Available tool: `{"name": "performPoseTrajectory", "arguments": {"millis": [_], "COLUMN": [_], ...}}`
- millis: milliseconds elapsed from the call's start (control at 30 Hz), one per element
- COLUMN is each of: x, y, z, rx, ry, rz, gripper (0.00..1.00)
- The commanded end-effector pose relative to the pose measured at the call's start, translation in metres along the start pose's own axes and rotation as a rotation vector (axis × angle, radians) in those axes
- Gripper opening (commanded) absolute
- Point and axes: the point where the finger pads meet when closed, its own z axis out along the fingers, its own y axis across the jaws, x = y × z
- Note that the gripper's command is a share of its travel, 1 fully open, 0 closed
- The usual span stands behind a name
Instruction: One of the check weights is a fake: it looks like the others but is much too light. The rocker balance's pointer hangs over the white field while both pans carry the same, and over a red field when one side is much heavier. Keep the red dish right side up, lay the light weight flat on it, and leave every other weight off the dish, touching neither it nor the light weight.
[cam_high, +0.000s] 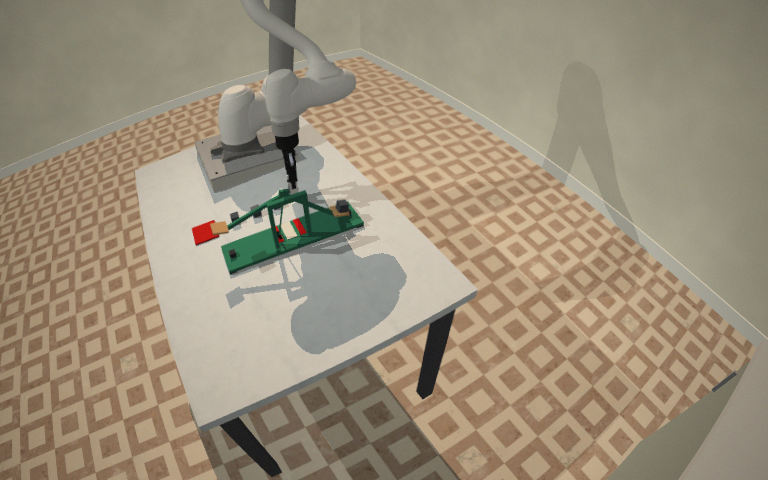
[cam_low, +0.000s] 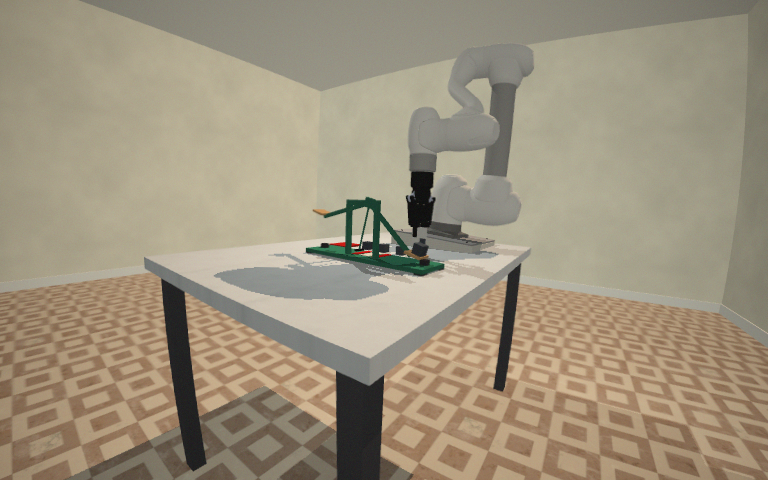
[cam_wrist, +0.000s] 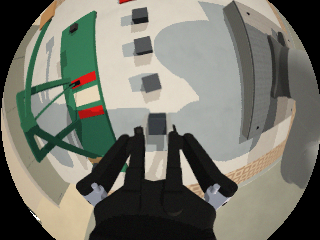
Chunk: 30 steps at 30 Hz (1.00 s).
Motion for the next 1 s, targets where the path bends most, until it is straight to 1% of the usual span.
{"name": "performPoseTrajectory", "arguments": {"millis": [0, 100, 167, 367, 967], "x": [0.0, 0.0, 0.0, 0.0, 0.0], "y": [0.0, 0.0, 0.0, 0.0, 0.0], "z": [0.011, 0.019, 0.019, 0.029, 0.03], "rx": [0.0, 0.0, 0.0, 0.0, 0.0], "ry": [0.0, 0.0, 0.0, 0.0, 0.0], "rz": [0.0, 0.0, 0.0, 0.0, 0.0], "gripper": [0.24, 0.24, 0.24, 0.24, 0.24]}}
